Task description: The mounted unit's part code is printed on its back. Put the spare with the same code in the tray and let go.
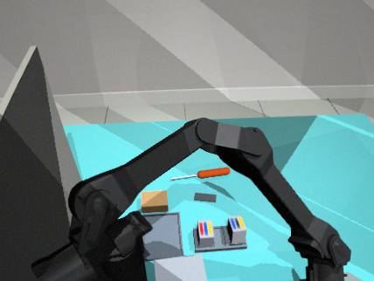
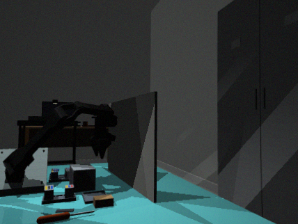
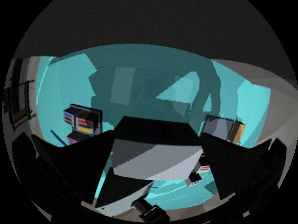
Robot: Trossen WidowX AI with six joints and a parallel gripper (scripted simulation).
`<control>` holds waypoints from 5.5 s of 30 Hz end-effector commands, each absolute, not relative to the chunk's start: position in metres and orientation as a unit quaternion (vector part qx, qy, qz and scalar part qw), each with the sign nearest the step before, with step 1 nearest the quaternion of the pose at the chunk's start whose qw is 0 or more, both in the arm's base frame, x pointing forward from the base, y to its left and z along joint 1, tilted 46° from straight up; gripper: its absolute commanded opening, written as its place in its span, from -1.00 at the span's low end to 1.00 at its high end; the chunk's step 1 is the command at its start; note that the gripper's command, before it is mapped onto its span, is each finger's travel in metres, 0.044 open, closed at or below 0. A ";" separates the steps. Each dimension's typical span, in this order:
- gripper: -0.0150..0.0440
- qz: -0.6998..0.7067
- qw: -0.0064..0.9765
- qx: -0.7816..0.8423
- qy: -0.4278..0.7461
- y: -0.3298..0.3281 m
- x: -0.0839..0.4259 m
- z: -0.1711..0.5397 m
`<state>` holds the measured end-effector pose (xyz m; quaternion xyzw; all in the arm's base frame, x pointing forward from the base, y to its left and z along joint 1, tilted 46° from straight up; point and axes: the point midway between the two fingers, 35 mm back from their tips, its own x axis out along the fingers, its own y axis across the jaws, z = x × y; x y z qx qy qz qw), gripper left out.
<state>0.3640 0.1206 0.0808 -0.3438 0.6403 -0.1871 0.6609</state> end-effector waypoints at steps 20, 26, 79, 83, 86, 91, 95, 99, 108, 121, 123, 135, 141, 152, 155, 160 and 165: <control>1.00 -0.106 0.623 -0.414 0.655 0.159 0.332 0.051; 1.00 0.066 0.507 -0.547 0.662 0.214 0.264 -0.004; 0.53 0.288 0.265 -0.696 0.602 0.197 0.147 -0.141; 0.53 0.288 0.265 -0.696 0.602 0.192 0.148 -0.145; 0.53 0.288 0.265 -0.696 0.602 0.189 0.148 -0.149; 0.53 0.288 0.265 -0.696 0.603 0.183 0.149 -0.154; 0.53 0.287 0.265 -0.696 0.603 0.178 0.149 -0.159; 0.53 0.287 0.265 -0.696 0.603 0.173 0.150 -0.163; 0.53 0.287 0.265 -0.696 0.603 0.167 0.150 -0.168; -0.06 0.288 0.266 -0.694 0.604 0.168 0.149 -0.167; -0.17 0.288 0.266 -0.694 0.604 0.168 0.149 -0.167; -0.49 0.288 0.266 -0.694 0.604 0.169 0.149 -0.166; -0.49 0.288 0.266 -0.694 0.603 0.197 0.147 -0.141; -0.49 0.288 0.265 -0.695 0.603 0.223 0.141 -0.110; -0.49 0.288 0.263 -0.698 0.601 0.226 0.141 -0.106; -0.49 0.288 0.264 -0.696 0.602 0.244 0.140 -0.078; -0.49 0.289 0.264 -0.695 0.603 0.252 0.139 -0.064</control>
